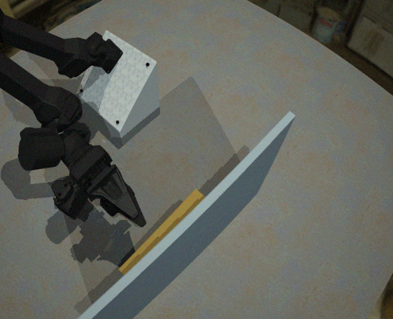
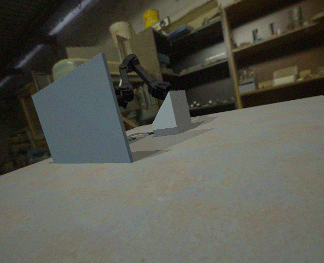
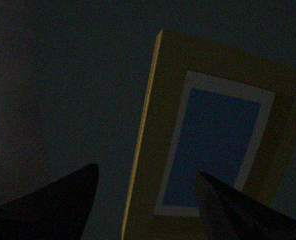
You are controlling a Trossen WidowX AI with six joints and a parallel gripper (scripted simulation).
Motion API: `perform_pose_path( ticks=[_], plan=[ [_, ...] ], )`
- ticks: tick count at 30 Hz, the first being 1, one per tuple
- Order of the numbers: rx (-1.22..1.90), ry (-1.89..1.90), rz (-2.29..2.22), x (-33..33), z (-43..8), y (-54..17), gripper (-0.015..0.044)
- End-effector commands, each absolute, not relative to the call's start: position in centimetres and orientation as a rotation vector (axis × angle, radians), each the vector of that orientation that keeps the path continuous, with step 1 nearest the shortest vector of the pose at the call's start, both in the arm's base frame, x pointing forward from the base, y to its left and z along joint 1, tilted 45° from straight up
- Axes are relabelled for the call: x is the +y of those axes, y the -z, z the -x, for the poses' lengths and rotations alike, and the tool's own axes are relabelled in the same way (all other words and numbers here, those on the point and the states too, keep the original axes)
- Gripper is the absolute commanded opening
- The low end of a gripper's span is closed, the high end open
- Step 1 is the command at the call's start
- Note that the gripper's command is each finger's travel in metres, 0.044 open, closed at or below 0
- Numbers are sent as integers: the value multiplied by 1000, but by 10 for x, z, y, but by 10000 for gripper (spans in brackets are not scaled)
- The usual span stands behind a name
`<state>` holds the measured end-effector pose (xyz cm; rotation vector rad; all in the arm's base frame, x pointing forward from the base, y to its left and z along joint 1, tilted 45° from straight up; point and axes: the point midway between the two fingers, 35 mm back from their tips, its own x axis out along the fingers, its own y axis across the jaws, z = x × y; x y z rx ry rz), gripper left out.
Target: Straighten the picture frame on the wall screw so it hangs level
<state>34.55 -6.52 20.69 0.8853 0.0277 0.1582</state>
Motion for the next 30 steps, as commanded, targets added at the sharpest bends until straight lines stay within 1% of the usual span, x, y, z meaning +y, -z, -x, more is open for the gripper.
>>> perform_pose_path(
  ticks=[1, 3, 8, 22, 30],
  plan=[
    [44, -149, -1000, -71, -306, -199, 260],
    [48, -148, -1046, -72, -290, -195, 260],
    [38, -148, -1017, -73, -292, -201, 260],
    [52, -146, -1046, -58, -209, -223, 260],
    [53, -146, -1048, -56, -206, -222, 260]
  ],
)
